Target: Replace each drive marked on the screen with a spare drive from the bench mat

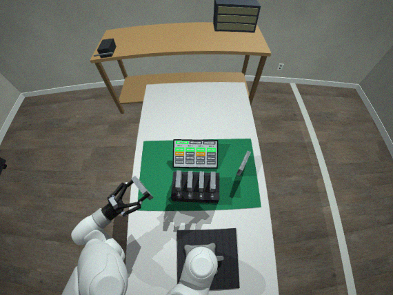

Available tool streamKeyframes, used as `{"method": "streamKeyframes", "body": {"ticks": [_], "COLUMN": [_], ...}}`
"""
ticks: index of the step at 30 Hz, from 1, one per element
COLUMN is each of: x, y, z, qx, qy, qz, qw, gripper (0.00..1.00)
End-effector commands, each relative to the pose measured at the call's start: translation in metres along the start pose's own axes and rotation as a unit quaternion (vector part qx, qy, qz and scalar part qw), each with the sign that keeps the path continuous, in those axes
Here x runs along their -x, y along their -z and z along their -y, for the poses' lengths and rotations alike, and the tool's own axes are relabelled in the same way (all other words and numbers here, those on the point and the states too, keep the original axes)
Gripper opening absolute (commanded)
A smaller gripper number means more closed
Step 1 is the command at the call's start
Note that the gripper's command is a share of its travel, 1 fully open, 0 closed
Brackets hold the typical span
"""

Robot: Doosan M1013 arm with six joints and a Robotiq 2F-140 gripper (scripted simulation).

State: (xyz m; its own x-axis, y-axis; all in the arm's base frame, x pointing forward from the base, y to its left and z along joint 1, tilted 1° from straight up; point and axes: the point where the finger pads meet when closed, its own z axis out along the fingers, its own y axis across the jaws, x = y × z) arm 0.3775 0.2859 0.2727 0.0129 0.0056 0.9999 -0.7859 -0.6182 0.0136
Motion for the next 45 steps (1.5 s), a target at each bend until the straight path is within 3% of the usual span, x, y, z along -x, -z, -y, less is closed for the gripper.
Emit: {"method": "streamKeyframes", "body": {"ticks": [1,45], "x": [0.0,0.026], "y": [0.0,0.0], "z": [0.0,0.0], "qx": [0.0,0.0], "qy": [0.0,0.0], "qz": [0.0,0.0], "qw": [1.0,1.0], "gripper": [0.1,0.1]}}
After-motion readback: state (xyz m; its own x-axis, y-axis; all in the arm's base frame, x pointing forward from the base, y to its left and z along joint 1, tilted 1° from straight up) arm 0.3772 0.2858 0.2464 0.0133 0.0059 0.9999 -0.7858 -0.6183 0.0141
